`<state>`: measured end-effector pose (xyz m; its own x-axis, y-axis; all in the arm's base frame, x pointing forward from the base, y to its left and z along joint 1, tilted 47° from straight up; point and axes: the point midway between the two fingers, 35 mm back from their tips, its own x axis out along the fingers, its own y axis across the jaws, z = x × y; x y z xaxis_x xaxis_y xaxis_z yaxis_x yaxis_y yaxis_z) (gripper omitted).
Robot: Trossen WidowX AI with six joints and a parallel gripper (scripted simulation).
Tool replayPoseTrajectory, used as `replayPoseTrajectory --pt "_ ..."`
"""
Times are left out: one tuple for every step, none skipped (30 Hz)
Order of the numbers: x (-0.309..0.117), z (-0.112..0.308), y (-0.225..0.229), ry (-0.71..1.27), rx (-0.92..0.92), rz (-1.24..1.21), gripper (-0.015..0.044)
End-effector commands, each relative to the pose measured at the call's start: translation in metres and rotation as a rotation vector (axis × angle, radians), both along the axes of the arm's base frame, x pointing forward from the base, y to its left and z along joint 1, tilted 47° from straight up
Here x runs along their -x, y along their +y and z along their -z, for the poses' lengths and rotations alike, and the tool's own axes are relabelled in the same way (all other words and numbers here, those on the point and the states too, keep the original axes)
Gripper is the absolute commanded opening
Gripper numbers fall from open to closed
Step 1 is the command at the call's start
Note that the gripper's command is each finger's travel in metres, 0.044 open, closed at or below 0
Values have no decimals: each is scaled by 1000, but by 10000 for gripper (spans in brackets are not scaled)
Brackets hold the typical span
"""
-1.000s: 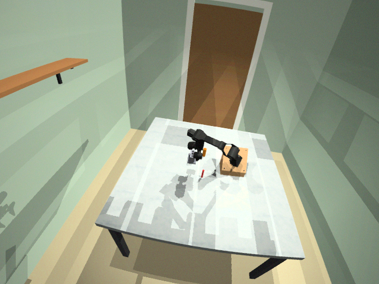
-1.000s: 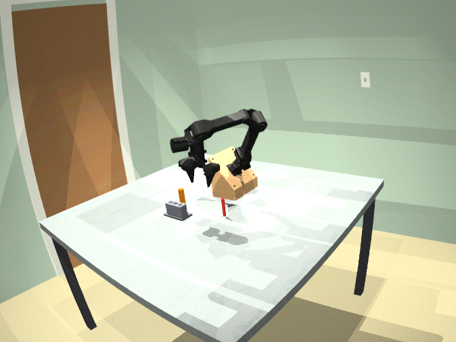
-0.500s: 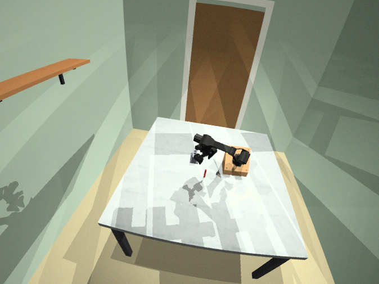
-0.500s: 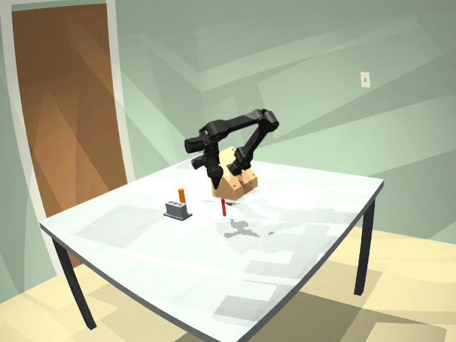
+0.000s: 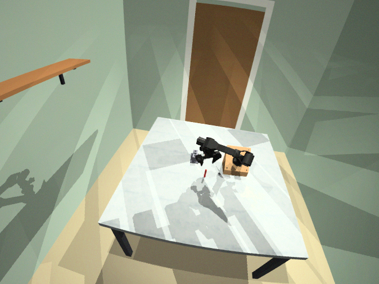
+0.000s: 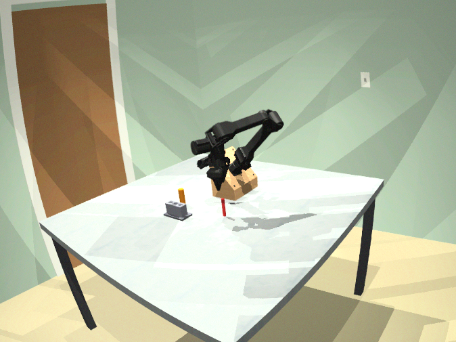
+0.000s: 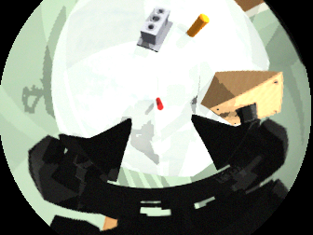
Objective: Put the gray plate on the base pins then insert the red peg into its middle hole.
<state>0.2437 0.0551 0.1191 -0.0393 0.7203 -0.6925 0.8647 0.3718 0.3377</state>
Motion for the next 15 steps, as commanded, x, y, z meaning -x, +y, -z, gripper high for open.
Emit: replayPoseTrajectory --pt "4 15 18 15 -9 1 440" --pt "4 17 20 15 -10 1 440" --pt "4 17 20 15 -10 1 440" --pt "4 17 20 15 -10 1 440" --pt "4 18 21 14 -10 1 440" --pt "5 20 24 14 -10 1 440" --pt "5 24 28 14 -10 1 440" --pt "5 26 30 14 -10 1 440" --pt "5 27 31 14 -10 1 440" --pt "5 27 31 14 -10 1 440" --pt "5 27 31 14 -10 1 440" --pt "5 28 32 15 -10 1 440" --pt "5 29 33 15 -10 2 440" --pt "5 30 34 15 -10 2 440" --pt "5 31 35 16 -10 2 440"
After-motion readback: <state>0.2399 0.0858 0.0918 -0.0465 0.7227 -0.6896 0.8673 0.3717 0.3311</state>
